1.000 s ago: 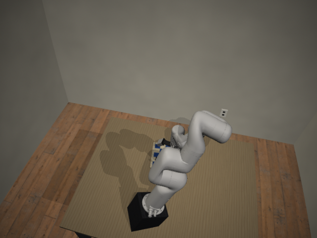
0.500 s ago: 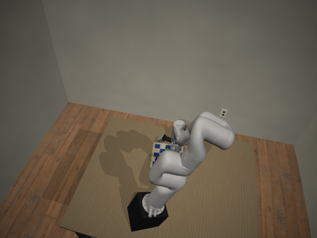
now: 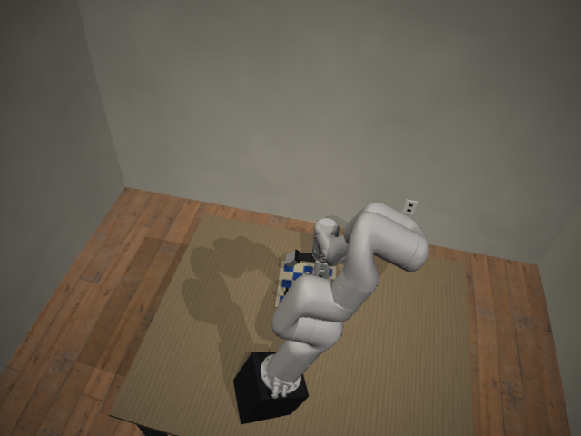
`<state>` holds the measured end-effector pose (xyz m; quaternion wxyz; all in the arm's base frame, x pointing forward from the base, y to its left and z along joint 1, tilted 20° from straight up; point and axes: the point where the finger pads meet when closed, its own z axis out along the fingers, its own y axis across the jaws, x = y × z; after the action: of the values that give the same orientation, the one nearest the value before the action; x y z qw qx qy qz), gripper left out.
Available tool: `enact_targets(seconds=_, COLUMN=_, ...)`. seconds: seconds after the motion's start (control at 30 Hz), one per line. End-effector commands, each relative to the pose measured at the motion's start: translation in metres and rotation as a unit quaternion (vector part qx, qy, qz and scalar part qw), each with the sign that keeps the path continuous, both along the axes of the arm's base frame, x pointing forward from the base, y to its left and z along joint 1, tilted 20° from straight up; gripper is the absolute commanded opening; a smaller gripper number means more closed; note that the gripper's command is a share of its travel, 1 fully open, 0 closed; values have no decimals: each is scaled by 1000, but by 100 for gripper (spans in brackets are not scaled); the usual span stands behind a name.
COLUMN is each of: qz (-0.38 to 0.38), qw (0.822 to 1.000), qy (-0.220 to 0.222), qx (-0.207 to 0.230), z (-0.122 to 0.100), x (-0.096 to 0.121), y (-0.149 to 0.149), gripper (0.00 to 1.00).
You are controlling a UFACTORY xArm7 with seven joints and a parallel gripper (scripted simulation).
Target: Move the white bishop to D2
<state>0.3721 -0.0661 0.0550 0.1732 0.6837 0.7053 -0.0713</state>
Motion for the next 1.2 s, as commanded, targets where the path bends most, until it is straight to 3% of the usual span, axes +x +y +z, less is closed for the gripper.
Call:
enact_targets(seconds=0.0, qz=130, qw=990, qy=49, qx=-13, z=1, x=14, y=4, gripper=0)
enact_targets(seconds=0.23, qz=275, qw=956, qy=95, qx=-41, z=1, x=24, y=6, gripper=0)
enact_targets(seconds=0.3, qz=275, qw=956, qy=95, qx=-41, z=1, x=24, y=6, gripper=0)
enact_targets(seconds=0.33, qz=332, qw=935, qy=118, qx=-47, z=1, x=24, y=6, gripper=0)
enact_targets(seconds=0.43, qz=372, qw=917, qy=137, qx=-47, z=1, x=24, y=7, gripper=0)
enact_targets(seconds=0.9, qz=372, qw=917, qy=137, qx=-47, z=0, x=25, y=6, gripper=0)
enact_targets(seconds=1.17, qz=372, qw=917, qy=137, qx=-46, z=-17, x=27, y=0, gripper=0)
